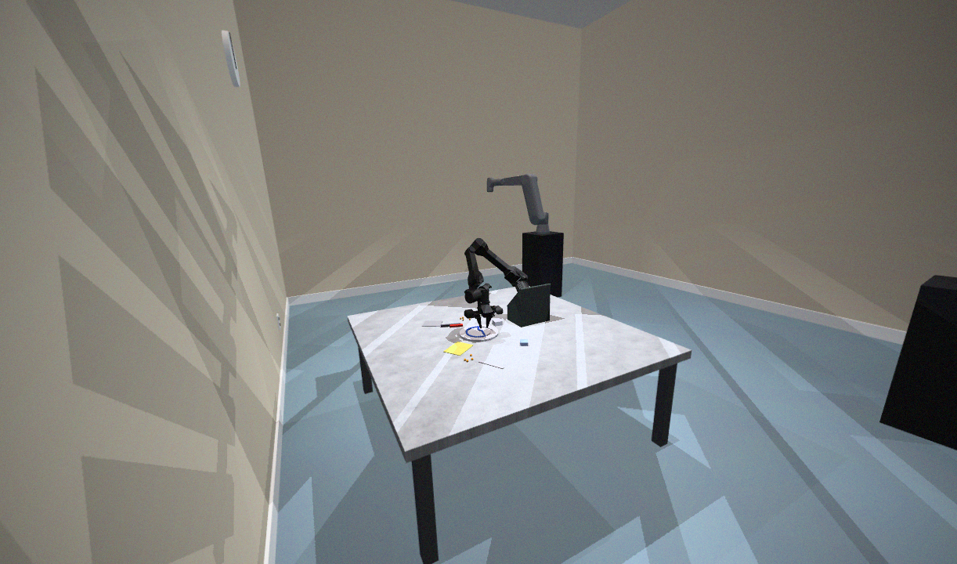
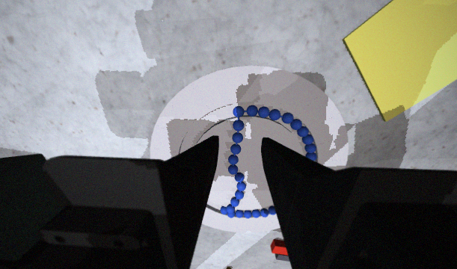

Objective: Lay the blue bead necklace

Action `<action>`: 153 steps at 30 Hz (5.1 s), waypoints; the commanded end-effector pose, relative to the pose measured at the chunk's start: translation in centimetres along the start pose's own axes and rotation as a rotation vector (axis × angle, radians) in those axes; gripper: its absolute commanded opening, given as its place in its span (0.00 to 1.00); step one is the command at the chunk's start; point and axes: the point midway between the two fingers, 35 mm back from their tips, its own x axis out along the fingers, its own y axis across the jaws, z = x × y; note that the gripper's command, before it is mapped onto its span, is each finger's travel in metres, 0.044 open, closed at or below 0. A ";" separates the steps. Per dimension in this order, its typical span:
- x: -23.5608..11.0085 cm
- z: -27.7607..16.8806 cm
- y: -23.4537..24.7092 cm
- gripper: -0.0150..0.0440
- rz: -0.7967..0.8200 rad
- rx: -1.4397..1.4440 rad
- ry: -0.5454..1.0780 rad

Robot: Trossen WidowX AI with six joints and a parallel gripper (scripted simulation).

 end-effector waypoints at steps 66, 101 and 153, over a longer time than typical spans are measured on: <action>2.9 0.0 0.1 0.25 0.003 -0.006 -0.003; 3.3 0.8 1.1 0.83 -0.002 0.001 -0.004; 0.0 0.8 0.6 0.46 0.004 0.727 -0.004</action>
